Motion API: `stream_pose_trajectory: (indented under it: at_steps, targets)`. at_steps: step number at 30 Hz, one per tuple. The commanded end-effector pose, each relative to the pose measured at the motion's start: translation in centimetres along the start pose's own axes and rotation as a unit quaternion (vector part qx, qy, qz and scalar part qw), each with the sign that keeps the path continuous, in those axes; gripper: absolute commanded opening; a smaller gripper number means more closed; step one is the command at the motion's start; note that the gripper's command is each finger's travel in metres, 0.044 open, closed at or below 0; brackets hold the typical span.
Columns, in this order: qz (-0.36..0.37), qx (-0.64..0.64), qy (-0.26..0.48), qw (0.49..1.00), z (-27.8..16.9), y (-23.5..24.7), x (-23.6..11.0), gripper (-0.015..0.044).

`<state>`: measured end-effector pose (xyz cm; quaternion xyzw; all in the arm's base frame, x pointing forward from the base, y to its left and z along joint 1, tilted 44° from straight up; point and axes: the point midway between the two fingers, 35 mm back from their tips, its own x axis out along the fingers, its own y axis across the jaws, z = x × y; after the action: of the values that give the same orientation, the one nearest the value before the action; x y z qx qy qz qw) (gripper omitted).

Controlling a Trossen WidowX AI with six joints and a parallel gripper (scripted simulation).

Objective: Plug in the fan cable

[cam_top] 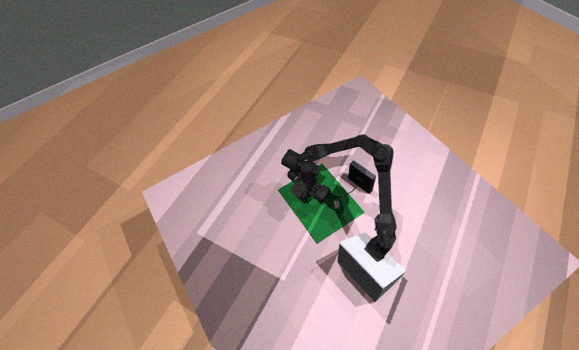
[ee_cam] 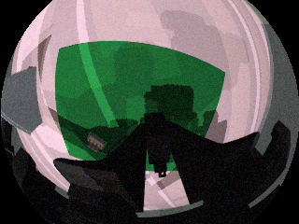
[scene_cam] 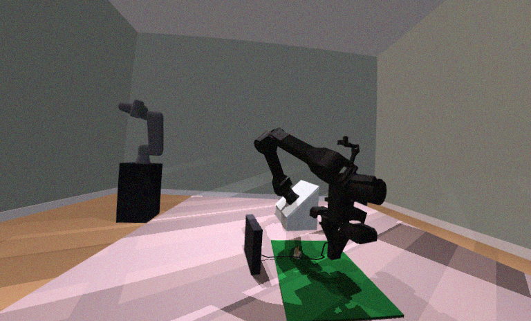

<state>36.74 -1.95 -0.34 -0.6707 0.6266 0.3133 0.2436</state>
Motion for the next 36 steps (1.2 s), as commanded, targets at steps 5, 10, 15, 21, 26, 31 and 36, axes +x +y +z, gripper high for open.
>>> stream_pose_trajectory:
  at_steps: [5, 10, 15, 21, 26, 31, 36]
  targets:
    - [0.003, -0.057, -0.002, 0.998, -1.2, 1.4, -0.4, 0.0]
    - [0.003, -0.144, -0.002, 0.99, -2.7, 3.4, -0.5, 0.0]
    - [0.004, -0.23, -0.002, 0.973, -3.9, 5.5, -0.5, 0.0]
    - [0.004, -0.33, -0.002, 0.944, -5.1, 8.1, -0.3, 0.0]
    - [0.005, -0.401, -0.002, 0.916, -5.8, 10.1, -0.2, 0.0]
    - [0.005, -0.403, -0.002, 0.915, -5.8, 10.2, -0.1, 0.0]
    - [0.005, -0.403, -0.002, 0.915, -5.8, 10.2, -0.1, 0.0]
